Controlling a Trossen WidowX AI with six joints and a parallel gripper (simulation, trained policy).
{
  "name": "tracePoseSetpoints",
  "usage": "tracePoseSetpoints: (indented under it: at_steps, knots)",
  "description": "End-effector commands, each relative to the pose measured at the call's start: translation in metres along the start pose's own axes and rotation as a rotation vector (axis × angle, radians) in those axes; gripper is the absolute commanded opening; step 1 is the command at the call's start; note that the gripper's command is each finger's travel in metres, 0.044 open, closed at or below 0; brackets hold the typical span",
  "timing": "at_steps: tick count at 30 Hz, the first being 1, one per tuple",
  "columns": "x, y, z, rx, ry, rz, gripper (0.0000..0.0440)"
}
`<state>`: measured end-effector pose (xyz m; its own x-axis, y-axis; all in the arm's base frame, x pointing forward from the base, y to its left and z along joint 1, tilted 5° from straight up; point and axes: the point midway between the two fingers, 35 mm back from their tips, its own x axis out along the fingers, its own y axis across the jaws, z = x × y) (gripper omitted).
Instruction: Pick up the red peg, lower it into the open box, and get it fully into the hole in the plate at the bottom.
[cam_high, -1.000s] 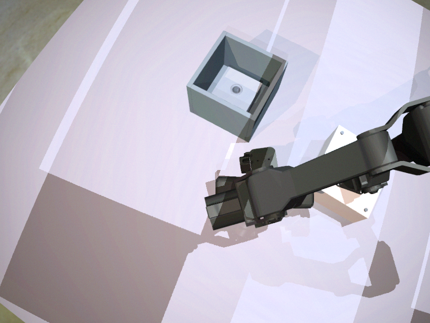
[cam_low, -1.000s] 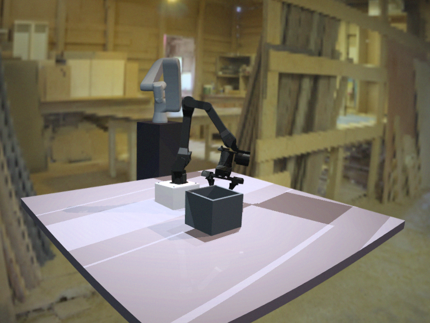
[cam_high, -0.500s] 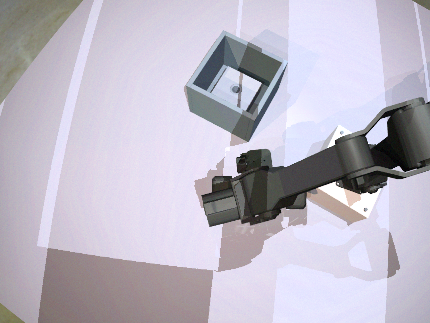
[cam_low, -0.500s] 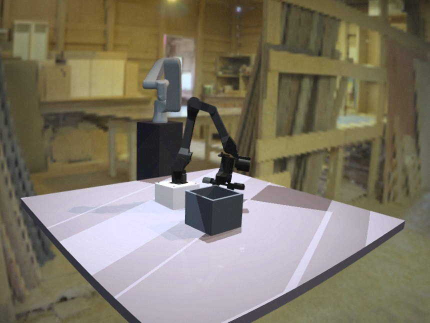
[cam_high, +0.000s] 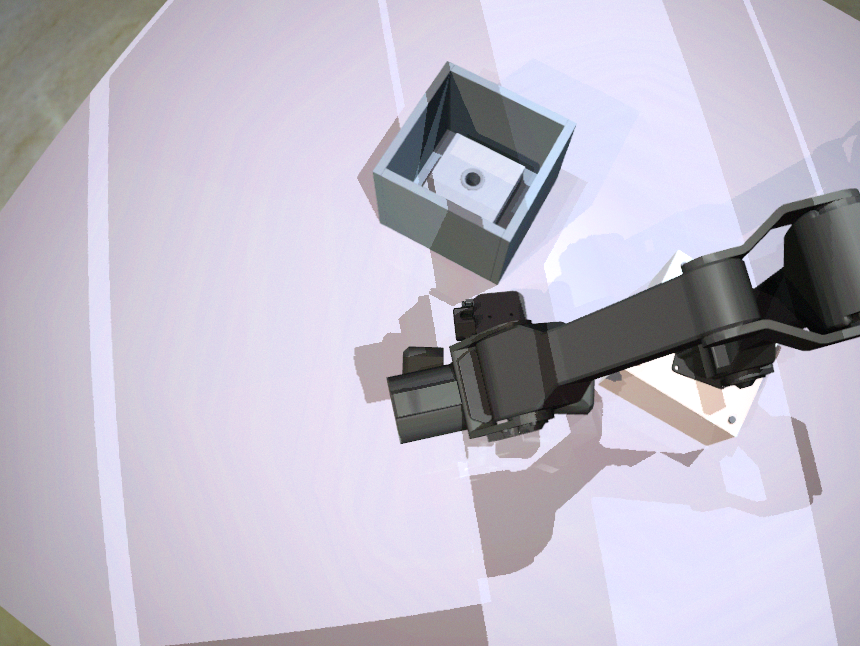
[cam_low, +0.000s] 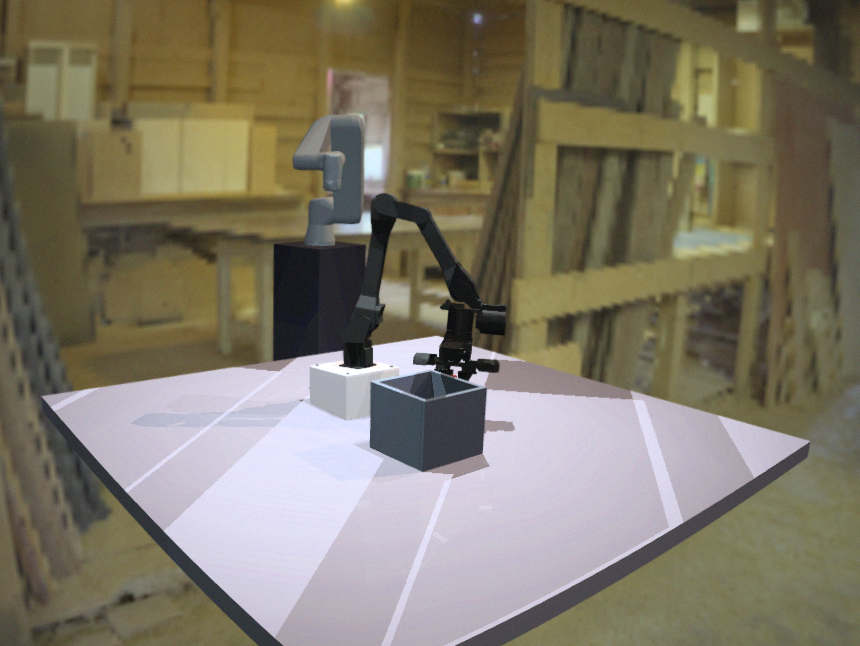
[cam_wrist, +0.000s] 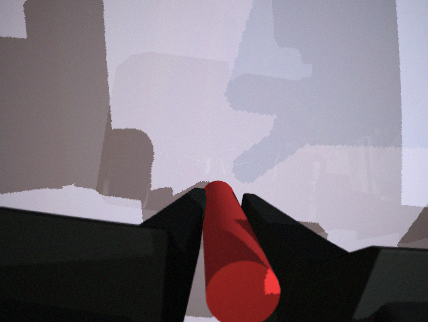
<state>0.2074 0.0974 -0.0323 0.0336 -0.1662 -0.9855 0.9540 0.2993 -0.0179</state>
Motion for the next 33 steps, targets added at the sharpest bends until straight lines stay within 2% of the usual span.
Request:
tracePoseSetpoints:
  at_steps: [1, 11, 20, 33]
  knots:
    - [-0.01, 0.01, 0.004, 0.012, 0.002, 0.035, 0.0]
    - [-0.045, 0.037, 0.021, 0.052, 0.015, 0.133, 0.0]
    - [-0.079, 0.056, 0.052, 0.08, -0.001, 0.19, 0.0]
    - [-0.116, 0.053, 0.117, 0.126, -0.041, 0.153, 0.0]
